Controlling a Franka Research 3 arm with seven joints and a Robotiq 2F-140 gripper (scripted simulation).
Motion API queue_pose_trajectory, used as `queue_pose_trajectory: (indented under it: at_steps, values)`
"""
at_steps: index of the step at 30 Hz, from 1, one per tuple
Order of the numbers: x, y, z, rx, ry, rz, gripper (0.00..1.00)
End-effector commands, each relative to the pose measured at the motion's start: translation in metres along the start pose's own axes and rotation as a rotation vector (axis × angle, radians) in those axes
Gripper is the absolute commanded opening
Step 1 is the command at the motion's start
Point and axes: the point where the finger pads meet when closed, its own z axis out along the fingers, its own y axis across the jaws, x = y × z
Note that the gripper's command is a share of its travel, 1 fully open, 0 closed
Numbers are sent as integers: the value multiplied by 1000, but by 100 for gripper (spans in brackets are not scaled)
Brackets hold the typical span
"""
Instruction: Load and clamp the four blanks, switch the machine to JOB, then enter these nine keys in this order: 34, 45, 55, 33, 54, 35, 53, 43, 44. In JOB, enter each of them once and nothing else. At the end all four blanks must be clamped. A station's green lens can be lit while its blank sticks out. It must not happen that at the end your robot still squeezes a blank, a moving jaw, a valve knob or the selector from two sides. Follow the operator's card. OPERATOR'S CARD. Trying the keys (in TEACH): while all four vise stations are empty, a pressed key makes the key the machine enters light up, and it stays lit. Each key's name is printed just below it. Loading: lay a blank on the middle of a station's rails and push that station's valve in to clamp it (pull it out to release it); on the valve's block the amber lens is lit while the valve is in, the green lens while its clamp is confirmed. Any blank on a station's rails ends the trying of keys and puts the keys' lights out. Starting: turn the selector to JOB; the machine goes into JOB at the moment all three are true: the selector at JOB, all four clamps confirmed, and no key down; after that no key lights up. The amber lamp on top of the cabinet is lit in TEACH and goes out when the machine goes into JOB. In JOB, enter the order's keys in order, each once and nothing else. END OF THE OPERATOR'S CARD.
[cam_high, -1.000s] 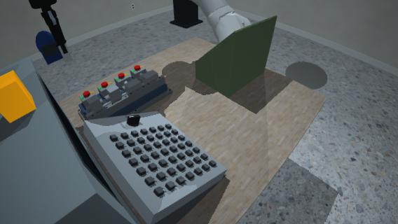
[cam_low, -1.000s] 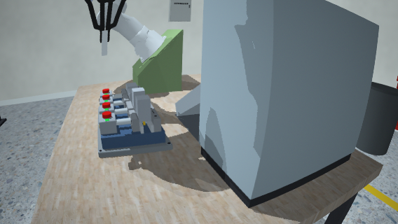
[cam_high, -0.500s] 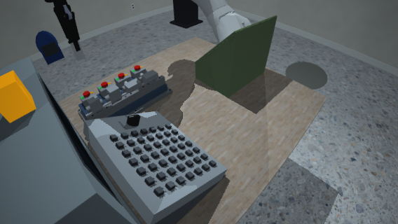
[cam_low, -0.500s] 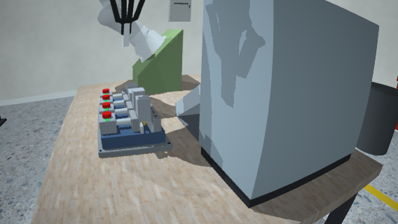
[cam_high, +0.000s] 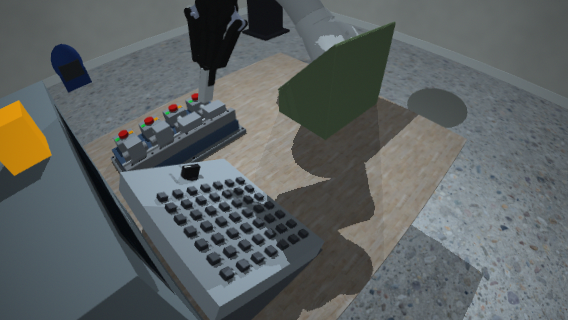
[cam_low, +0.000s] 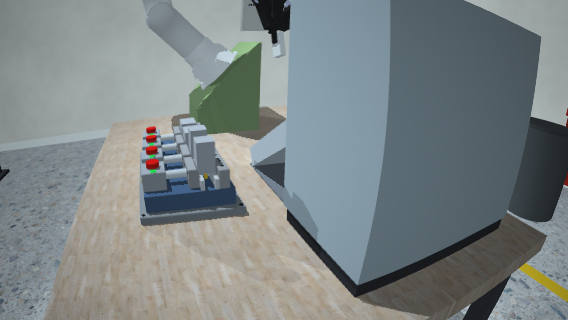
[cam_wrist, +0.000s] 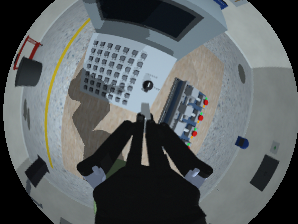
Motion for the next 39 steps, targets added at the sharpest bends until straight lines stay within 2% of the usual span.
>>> queue_pose_trajectory:
  at_steps: [1, 3, 5, 6, 11, 13, 17, 18, 39]
  values:
    - [29, -64, 2, -25, 139, 241, 0]
    - [38, -89, 4, -30, 156, 259, 0]
    - [52, -113, 20, -32, 169, 280, 0]
    - [50, -106, 33, -33, 175, 293, 0]
    - [15, -17, 103, -33, 180, 311, 0]
    - [7, 2, 120, -33, 180, 311, 0]
    - [6, 6, 122, -33, 180, 311, 0]
    - [6, 6, 122, -33, 180, 311, 33]
    - [6, 6, 122, -33, 180, 311, 33]
